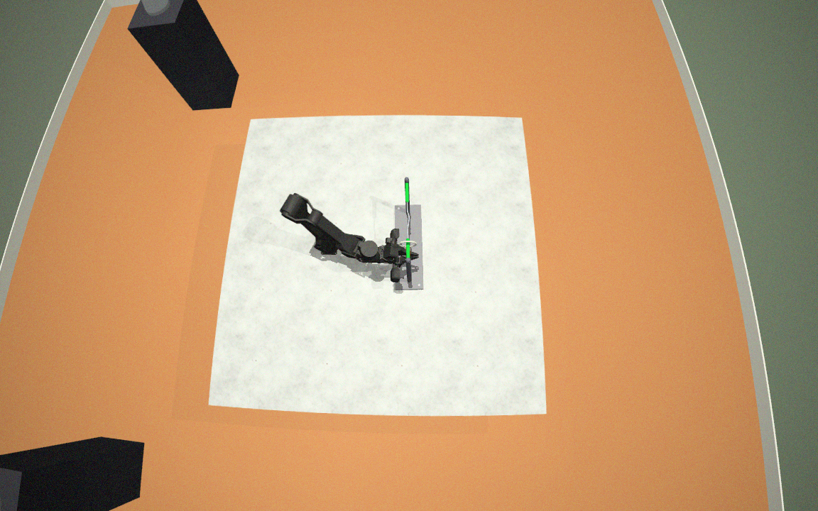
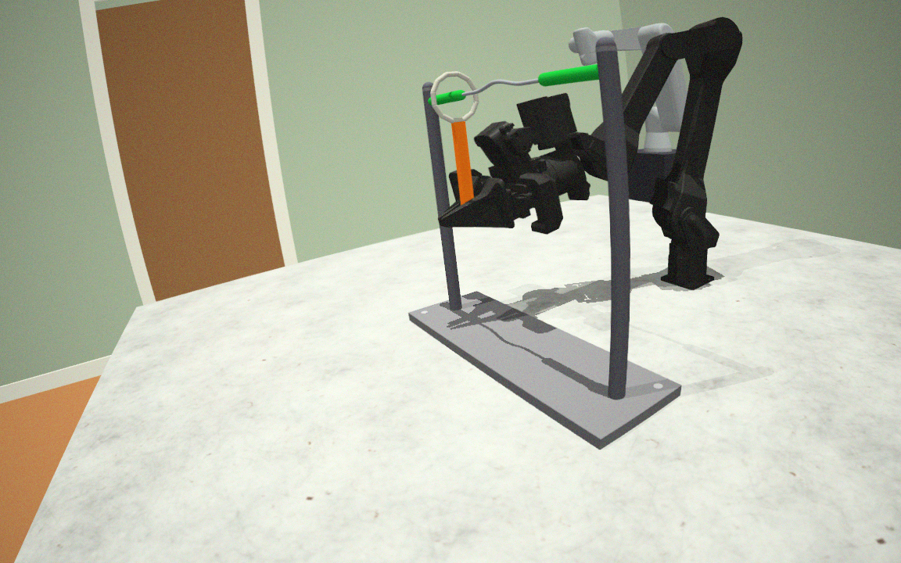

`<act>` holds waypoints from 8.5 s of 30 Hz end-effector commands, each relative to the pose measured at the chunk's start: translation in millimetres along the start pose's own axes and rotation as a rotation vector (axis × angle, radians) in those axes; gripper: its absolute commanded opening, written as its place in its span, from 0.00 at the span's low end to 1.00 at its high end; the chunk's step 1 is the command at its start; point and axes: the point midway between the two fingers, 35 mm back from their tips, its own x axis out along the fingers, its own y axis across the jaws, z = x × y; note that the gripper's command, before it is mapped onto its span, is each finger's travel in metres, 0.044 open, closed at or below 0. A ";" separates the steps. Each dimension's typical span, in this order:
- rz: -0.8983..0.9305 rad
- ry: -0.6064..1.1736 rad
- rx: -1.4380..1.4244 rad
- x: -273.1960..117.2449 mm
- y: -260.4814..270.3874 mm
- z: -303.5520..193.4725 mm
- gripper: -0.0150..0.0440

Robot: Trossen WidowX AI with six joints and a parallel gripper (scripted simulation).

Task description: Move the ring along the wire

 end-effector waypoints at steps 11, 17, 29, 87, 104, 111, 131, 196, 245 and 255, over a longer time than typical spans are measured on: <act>-0.002 -0.001 0.000 0.2 3.1 0.8 0.00; -0.001 0.000 0.001 0.3 9.1 0.9 0.00; -0.001 0.002 0.004 0.5 21.4 1.1 0.00; -0.064 0.003 0.111 5.4 90.7 7.8 0.00; 0.061 0.000 -0.073 6.5 86.6 8.7 0.00; 0.114 0.000 -0.149 6.4 85.9 8.2 0.00; 0.101 0.047 -0.115 -2.1 104.6 3.1 0.00; 0.043 0.084 0.024 -5.0 171.1 -17.5 0.00; 0.043 0.087 0.024 -44.4 170.5 -12.7 0.53; 0.043 0.088 0.024 -55.0 169.1 -13.3 0.53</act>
